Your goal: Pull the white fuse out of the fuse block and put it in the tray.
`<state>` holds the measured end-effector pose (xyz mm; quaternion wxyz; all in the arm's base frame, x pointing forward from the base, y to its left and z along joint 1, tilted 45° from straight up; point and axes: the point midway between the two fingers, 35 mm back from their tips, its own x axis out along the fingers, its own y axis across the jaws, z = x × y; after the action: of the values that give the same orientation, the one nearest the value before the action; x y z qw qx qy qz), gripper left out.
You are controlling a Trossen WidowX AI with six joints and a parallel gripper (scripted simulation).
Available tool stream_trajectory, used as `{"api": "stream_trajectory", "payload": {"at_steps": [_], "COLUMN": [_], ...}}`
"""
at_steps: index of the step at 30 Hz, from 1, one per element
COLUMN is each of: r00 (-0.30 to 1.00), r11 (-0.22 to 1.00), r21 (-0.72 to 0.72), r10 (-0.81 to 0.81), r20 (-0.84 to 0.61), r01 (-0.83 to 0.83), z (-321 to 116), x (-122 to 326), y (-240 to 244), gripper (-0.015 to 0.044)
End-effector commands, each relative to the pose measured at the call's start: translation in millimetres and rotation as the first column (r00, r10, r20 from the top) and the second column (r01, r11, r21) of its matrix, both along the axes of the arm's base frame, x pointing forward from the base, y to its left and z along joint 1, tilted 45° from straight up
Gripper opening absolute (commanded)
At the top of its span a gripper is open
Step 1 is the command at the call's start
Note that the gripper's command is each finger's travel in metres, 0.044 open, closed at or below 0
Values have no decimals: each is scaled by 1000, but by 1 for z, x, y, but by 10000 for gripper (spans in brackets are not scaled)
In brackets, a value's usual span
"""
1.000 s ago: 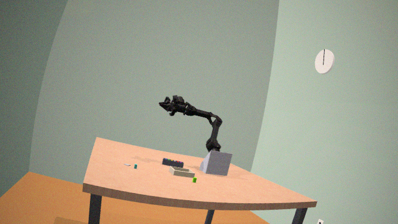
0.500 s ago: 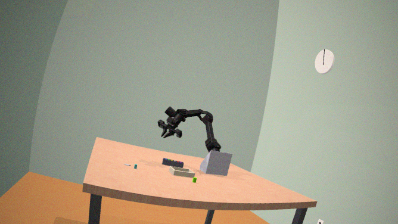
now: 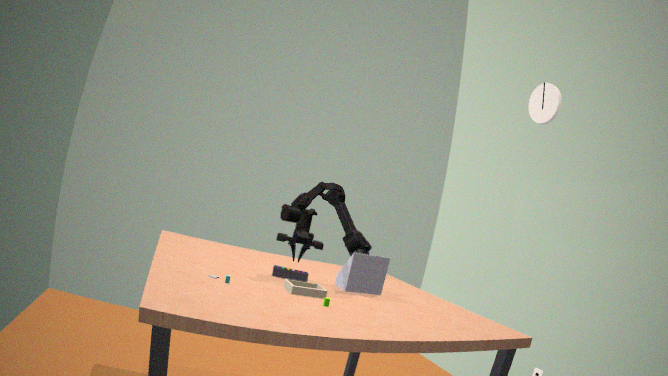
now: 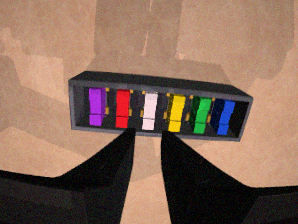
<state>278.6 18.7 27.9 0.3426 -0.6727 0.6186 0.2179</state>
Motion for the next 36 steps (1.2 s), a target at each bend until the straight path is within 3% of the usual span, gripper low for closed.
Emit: {"api": "stream_trajectory", "payload": {"at_steps": [1, 36], "r00": [1000, 1000], "r11": [1000, 1000], "r21": [-17, -18], "r10": [1, 1], "r20": [-4, -4], "r01": [-1, -1], "z": [0, -22], "x": [-1, 6], "y": [-1, -21], "gripper": [74, 74]}}
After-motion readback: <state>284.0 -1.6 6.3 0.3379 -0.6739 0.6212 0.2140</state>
